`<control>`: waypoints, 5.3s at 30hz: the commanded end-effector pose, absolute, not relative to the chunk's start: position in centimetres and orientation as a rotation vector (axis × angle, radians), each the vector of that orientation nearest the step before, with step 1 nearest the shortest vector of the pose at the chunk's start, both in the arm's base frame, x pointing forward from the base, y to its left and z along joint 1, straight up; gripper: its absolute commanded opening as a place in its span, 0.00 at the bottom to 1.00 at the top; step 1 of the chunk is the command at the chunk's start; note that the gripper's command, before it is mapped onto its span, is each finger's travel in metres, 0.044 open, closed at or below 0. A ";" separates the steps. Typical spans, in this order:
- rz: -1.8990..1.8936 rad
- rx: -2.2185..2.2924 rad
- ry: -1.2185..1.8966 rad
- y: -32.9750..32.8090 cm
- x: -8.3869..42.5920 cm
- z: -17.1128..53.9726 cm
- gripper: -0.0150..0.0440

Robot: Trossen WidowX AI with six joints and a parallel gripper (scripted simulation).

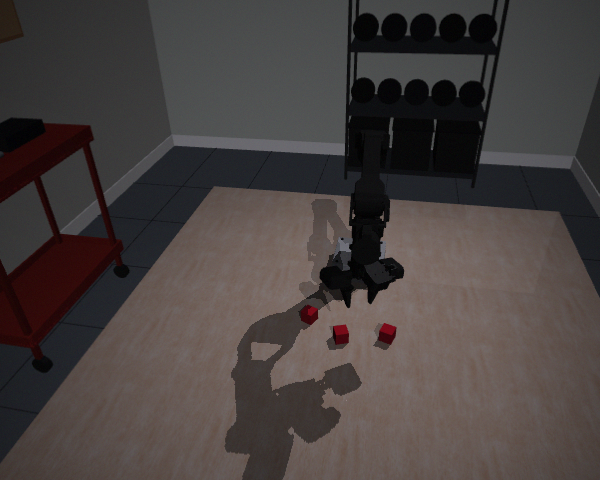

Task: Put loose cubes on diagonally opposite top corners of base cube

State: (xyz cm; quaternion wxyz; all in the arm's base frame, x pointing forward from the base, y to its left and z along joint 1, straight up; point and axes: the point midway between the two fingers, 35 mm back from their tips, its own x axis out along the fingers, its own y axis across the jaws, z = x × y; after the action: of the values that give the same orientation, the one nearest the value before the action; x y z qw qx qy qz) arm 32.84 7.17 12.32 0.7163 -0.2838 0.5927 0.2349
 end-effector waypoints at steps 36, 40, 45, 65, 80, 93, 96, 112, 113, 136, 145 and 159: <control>0.422 -0.422 1.509 2.5 31.8 2.8 0.70; 0.422 -0.422 1.509 2.5 31.8 2.1 0.70; 0.422 -0.422 1.509 2.5 31.9 1.3 0.70; 0.422 -0.422 1.509 2.5 31.8 -0.2 0.43; 0.414 -0.402 1.487 2.9 32.4 3.0 0.43; 0.417 -0.410 1.496 2.7 32.4 6.5 0.43; 0.418 -0.412 1.498 2.6 32.3 7.3 0.43; 0.423 -0.422 1.509 2.4 31.7 10.7 0.43; 0.426 -0.424 1.510 2.6 31.7 10.7 0.43; 0.528 -0.496 1.514 9.0 30.2 8.4 0.43; 0.547 -0.522 1.501 11.2 29.8 7.6 0.43; 0.572 -0.558 1.475 14.5 29.1 6.4 0.43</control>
State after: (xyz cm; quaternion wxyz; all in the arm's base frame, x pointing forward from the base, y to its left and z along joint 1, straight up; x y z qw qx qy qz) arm 29.36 13.84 6.98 0.6697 -0.2441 0.6533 0.2552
